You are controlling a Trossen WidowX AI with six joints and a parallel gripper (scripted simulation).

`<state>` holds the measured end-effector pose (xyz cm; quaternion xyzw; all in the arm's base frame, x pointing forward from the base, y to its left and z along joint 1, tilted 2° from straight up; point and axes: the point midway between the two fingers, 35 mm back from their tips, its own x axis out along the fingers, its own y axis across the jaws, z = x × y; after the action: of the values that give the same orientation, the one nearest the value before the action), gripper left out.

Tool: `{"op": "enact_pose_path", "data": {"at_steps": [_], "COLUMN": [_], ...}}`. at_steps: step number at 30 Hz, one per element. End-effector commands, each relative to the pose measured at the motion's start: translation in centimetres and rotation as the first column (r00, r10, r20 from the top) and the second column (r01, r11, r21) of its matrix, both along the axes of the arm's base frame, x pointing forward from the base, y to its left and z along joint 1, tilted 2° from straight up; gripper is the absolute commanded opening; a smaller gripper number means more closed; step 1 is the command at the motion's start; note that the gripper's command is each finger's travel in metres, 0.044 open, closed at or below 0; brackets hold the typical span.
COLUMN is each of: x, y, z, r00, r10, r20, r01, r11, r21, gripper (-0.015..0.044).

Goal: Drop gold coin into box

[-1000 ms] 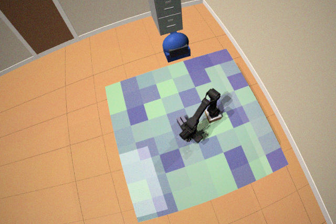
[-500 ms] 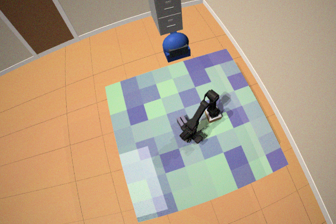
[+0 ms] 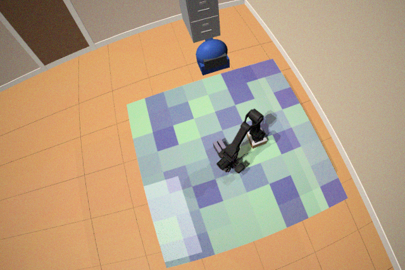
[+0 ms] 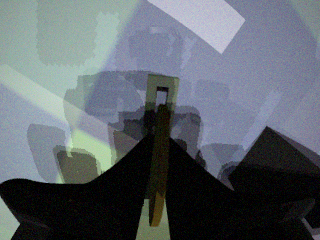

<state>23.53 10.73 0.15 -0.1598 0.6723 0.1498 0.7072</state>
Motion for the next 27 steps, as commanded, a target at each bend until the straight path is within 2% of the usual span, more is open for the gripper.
{"op": "enact_pose_path", "data": {"at_steps": [1, 11, 27], "x": [-0.1, 0.0, 0.2], "y": [0.1, 0.3, 0.4], "z": [-0.2, 0.2, 4.0], "r00": [1.000, 1.000, 1.000], "r10": [0.004, -0.014, -0.010], "r20": [-0.005, 0.009, 0.006], "r01": [-0.004, 0.014, 0.010], "r11": [1.000, 1.000, 1.000], "r21": [0.003, 0.006, 0.005], "gripper": [0.0000, 0.0000, 0.0000]}}
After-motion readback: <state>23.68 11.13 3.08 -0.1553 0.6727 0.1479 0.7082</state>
